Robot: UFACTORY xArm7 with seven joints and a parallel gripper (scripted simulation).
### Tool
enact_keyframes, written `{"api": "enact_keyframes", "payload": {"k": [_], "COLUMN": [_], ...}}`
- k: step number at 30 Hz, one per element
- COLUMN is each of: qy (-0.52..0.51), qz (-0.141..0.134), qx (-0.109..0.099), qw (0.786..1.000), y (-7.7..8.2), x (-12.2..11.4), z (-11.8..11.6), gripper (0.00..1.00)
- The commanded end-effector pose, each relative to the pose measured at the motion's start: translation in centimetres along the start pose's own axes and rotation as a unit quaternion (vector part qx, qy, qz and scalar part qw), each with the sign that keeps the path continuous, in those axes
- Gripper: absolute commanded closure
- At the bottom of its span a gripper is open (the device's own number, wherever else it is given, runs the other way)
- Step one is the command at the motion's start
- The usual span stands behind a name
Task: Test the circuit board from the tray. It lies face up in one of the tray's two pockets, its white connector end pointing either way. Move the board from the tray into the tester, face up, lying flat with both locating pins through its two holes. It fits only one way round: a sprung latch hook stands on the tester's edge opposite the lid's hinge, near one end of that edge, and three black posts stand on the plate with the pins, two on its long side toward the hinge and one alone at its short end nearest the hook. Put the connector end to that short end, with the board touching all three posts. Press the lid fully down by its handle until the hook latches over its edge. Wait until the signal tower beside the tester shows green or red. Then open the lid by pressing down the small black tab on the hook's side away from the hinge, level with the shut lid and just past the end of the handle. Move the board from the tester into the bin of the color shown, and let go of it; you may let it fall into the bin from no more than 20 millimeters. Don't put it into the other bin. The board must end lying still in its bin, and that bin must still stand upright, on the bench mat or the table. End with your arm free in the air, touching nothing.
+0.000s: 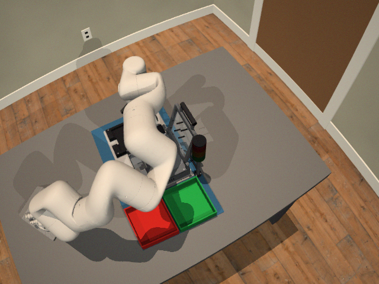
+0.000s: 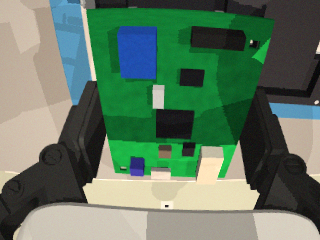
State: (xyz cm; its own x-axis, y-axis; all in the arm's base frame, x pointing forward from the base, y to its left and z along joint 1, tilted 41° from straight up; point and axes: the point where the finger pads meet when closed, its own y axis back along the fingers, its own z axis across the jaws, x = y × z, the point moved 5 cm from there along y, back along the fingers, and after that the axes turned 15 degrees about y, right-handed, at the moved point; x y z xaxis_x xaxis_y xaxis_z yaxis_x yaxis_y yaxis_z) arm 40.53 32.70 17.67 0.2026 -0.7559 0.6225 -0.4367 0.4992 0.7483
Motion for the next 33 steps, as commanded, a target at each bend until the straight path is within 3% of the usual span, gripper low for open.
{"api": "enact_keyframes", "payload": {"k": [1,20,33], "qy": [0.000,0.000,0.000], "qz": [-0.002,-0.002,-0.002], "qx": [0.002,0.002,0.002], "qw": [1.000,1.000,1.000], "y": [0.3,0.4,0.7], "x": [0.1,2.4,6.0], "z": [0.1,1.3,3.3], "gripper": [0.21,0.21,0.21]}}
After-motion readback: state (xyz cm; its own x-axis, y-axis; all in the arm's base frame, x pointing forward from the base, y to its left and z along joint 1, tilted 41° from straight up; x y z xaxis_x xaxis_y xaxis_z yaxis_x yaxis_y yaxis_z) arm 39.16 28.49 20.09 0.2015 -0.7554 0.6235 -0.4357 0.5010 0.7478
